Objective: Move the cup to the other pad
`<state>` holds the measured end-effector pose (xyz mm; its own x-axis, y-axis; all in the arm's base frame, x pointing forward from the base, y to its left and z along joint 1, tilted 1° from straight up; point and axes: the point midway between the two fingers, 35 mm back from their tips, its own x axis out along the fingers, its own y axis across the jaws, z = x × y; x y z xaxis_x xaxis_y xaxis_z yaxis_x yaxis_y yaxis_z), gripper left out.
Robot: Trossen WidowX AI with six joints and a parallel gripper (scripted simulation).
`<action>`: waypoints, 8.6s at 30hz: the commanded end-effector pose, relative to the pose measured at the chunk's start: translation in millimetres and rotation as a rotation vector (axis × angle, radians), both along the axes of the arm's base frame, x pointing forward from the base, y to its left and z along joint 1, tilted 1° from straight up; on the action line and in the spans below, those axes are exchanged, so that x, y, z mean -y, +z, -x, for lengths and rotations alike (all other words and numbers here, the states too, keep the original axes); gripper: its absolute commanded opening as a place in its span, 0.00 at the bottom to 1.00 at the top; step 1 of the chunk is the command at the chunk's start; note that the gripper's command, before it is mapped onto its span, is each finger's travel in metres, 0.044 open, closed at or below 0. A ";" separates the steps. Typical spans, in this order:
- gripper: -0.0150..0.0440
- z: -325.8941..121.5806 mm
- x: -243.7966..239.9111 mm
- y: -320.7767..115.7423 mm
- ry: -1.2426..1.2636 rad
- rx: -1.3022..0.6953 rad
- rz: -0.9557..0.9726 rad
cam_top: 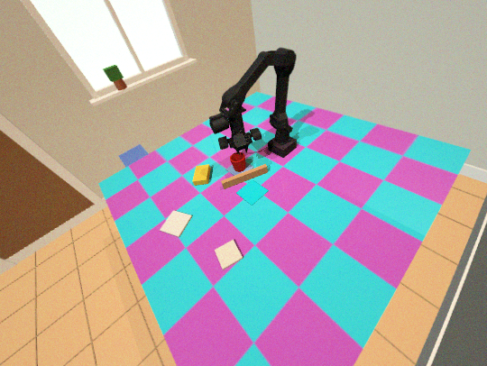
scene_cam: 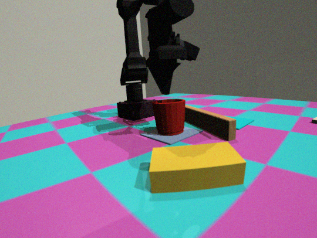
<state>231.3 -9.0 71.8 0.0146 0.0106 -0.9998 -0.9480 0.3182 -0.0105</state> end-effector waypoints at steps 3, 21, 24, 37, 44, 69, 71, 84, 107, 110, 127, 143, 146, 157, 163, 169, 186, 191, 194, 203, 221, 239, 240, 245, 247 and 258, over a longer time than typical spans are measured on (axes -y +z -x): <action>0.50 -0.5 -1.2 -10.8 0.006 -0.003 -0.007; 0.50 0.2 -1.6 -40.1 0.006 -0.003 -0.007; 0.50 0.7 -1.7 -44.8 0.006 -0.003 -0.007; 0.43 1.8 -0.7 -50.4 0.002 -0.004 0.000; 0.35 1.8 -0.7 -50.4 0.002 -0.004 0.000; 0.25 0.6 0.5 -8.2 0.005 -0.003 -0.004; 0.25 0.9 0.7 -1.5 0.005 -0.003 -0.005; 0.25 4.5 3.8 16.8 0.006 -0.003 -0.006; 0.25 2.4 -4.9 14.7 0.002 -0.007 -0.003; 0.25 1.3 -10.0 14.9 0.003 -0.006 -0.004; 0.25 -4.8 -39.6 16.1 0.006 -0.003 -0.009; 0.25 -10.6 -69.0 17.5 0.006 -0.002 -0.012; 0.25 -11.8 -75.0 17.9 0.006 -0.002 -0.013; 0.25 -16.5 -97.5 19.3 0.006 -0.001 -0.015; 0.25 -19.3 -110.5 20.2 0.006 -0.001 -0.016; 0.25 -22.4 -124.5 21.3 0.006 -0.001 -0.018; 0.25 -30.9 -165.6 25.2 0.007 0.000 -0.021; 0.25 -31.7 -171.0 25.0 0.007 0.000 -0.022; 0.25 -31.8 -171.1 22.5 0.007 0.000 -0.022; 0.25 -32.4 -171.5 9.9 0.007 0.000 -0.022; 0.25 -33.2 -172.8 -17.5 0.007 0.000 -0.022; 0.25 -32.7 -172.5 -37.5 0.012 0.001 -0.016; 0.25 -32.7 -172.5 -37.5 0.012 0.001 -0.016; 0.25 -32.7 -172.5 -37.5 0.012 0.001 -0.016; 0.25 -32.7 -172.5 -37.5 0.012 0.001 -0.016; 0.47 -32.7 -172.5 -37.5 0.012 0.001 -0.016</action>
